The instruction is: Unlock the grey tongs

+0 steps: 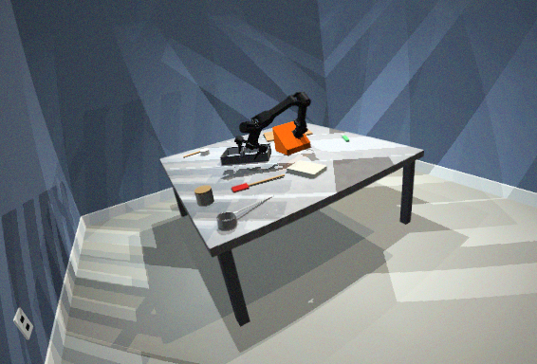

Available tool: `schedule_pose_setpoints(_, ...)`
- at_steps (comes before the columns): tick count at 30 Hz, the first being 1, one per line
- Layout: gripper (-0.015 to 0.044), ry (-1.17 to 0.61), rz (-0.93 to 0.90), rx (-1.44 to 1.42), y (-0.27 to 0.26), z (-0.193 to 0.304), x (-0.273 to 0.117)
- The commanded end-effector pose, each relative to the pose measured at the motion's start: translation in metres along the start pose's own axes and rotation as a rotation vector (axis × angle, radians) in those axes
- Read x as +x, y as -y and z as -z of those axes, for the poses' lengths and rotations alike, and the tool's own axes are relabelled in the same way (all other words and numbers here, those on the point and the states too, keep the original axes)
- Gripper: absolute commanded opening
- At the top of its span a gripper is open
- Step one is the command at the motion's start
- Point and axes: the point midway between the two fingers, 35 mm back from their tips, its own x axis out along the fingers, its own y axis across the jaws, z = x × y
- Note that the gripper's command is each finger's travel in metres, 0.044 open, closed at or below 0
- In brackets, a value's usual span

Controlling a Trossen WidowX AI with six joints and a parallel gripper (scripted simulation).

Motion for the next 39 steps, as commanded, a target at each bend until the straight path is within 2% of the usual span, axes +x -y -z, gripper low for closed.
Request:
schedule_pose_setpoints(1,0.0440,-0.086,-0.076,0.035,0.034,0.056,0.005)
schedule_pose_setpoints(8,0.0440,-0.137,-0.235,0.047,0.062,0.138,0.009)
schedule_pose_setpoints(15,0.0440,-0.018,-0.460,0.018,0.069,0.225,0.007)
schedule_pose_setpoints(28,0.0440,-0.013,-0.465,0.018,0.067,0.227,0.007)
schedule_pose_setpoints(39,0.0440,-0.013,-0.465,0.018,0.061,0.227,0.023)
